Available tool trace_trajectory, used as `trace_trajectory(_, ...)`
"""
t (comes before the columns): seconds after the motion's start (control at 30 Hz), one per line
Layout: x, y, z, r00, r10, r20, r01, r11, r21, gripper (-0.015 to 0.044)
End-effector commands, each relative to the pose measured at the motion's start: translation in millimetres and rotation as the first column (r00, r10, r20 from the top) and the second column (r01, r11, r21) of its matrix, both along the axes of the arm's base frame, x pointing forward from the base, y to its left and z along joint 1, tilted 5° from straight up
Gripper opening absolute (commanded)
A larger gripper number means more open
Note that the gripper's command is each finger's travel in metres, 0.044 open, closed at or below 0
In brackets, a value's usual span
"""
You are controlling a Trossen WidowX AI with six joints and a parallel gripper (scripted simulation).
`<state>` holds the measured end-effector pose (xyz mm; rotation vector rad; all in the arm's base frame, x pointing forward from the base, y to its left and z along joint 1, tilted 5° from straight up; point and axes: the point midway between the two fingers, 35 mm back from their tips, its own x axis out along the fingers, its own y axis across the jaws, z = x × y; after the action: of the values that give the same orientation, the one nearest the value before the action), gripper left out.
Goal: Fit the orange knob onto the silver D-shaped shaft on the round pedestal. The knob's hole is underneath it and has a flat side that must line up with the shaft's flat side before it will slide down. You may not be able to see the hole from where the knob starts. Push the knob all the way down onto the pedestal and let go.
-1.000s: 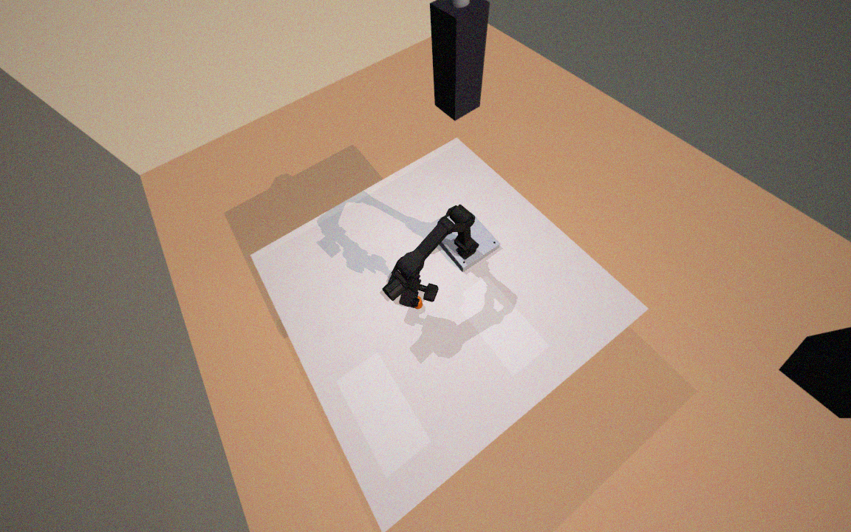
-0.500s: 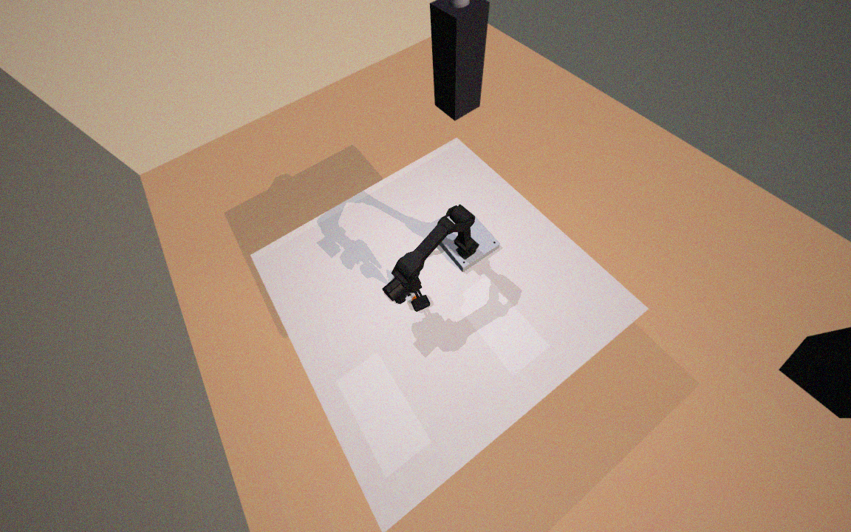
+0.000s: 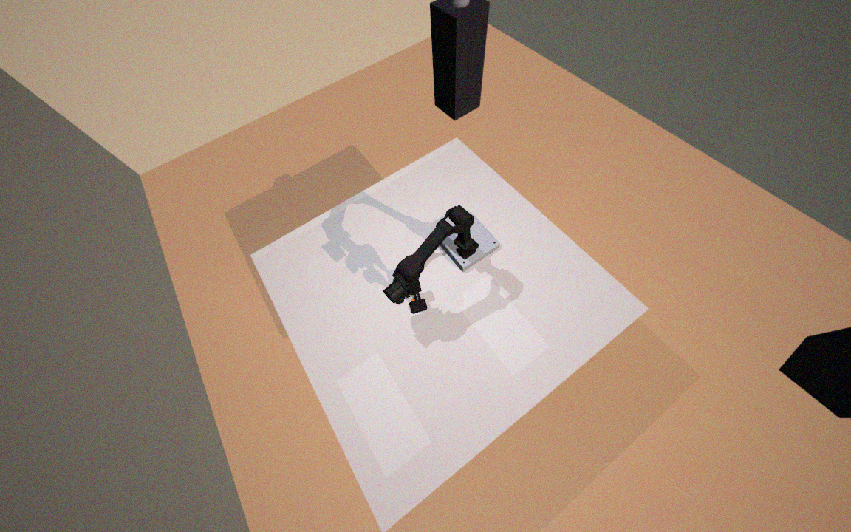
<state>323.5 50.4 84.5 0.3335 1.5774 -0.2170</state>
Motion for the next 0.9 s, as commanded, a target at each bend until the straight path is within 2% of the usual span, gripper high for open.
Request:
trace_trajectory(0.0,-2,0,-12,1.0,-0.006,-0.012,0.006,1.0,-0.004,0.044)
trace_trajectory(0.87,-1,4,-52,1.0,-0.006,-0.012,0.006,1.0,-0.004,0.044)
